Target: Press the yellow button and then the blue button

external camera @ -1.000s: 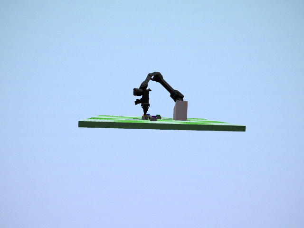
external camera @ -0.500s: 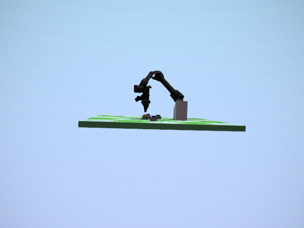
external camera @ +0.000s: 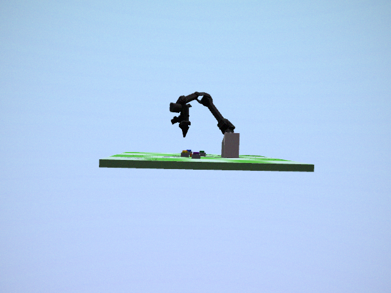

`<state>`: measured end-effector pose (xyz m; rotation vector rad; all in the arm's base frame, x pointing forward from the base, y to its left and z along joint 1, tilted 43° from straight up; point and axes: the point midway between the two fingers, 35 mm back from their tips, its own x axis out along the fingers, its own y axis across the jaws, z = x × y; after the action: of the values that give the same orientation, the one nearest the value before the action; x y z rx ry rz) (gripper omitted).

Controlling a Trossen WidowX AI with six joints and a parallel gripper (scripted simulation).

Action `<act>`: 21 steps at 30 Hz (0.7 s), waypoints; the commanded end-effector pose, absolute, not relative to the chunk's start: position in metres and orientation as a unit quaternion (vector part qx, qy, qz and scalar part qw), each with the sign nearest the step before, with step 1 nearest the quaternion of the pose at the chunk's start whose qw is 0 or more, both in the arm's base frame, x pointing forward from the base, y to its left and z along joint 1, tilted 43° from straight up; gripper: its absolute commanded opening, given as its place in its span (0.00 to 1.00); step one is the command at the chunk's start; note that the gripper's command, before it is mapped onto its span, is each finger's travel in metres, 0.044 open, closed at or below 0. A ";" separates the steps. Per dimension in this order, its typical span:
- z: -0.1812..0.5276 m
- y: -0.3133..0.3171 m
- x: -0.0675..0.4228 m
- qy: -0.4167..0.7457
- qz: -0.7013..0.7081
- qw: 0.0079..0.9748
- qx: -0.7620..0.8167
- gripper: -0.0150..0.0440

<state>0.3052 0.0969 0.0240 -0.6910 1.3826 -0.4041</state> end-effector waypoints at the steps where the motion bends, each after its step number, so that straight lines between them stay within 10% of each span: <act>1: 0.068 0.052 0.316 0.618 -0.184 0.704 -0.299 0.29; 21: 0.146 -0.105 0.284 0.612 -0.200 0.700 -0.311 0.29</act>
<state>0.2831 -0.0868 0.1651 -0.6921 1.3415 -0.4446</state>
